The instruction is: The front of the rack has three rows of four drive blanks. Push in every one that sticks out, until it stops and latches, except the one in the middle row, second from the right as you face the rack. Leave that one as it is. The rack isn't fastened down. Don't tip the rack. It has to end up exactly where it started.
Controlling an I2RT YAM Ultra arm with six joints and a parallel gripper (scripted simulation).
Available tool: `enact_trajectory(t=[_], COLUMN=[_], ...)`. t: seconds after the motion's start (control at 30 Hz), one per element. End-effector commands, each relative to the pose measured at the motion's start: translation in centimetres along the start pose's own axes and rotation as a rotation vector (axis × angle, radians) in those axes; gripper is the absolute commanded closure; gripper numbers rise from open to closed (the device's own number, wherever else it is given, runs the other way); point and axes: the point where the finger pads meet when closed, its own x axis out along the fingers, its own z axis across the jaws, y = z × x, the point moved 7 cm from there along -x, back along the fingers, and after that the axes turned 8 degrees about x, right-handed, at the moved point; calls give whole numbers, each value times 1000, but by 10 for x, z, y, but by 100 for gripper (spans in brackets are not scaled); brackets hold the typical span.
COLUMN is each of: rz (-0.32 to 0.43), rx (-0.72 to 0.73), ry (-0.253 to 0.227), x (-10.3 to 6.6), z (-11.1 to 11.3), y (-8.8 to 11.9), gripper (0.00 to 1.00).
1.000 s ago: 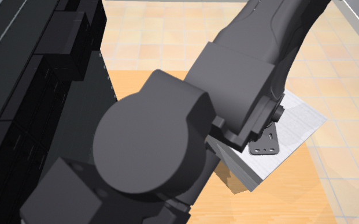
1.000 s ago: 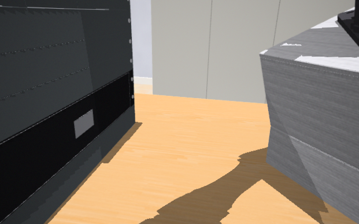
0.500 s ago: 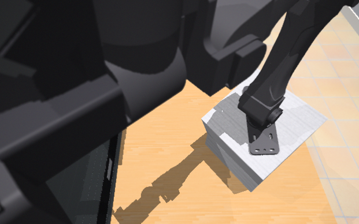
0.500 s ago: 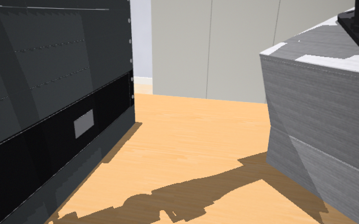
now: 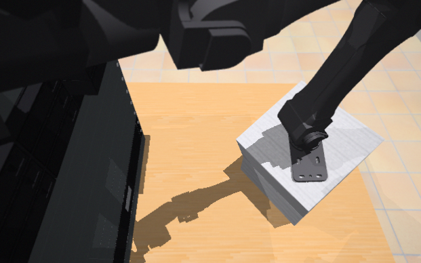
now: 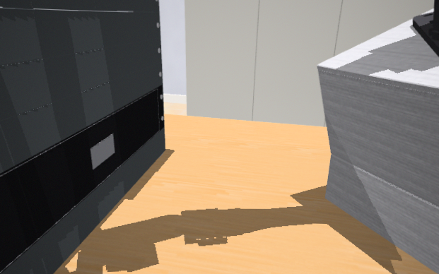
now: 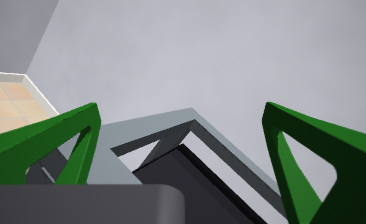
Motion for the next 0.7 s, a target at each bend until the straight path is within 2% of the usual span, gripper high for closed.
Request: enact_trajectory(t=[0.0, 0.13, 0.2, 0.37, 0.47, 0.67], rz=[-137, -144, -144, -63, 21, 118], rx=[-248, -454, -454, -555, -587, -693], ry=[16, 50, 50, 123, 156, 248], x=[-6, -13, -13, -23, -33, -57], z=[-30, -52, -52, -83, -100, -138], y=[-34, -35, -35, -15, 11, 24], gripper=[0, 0, 0, 0, 0, 0])
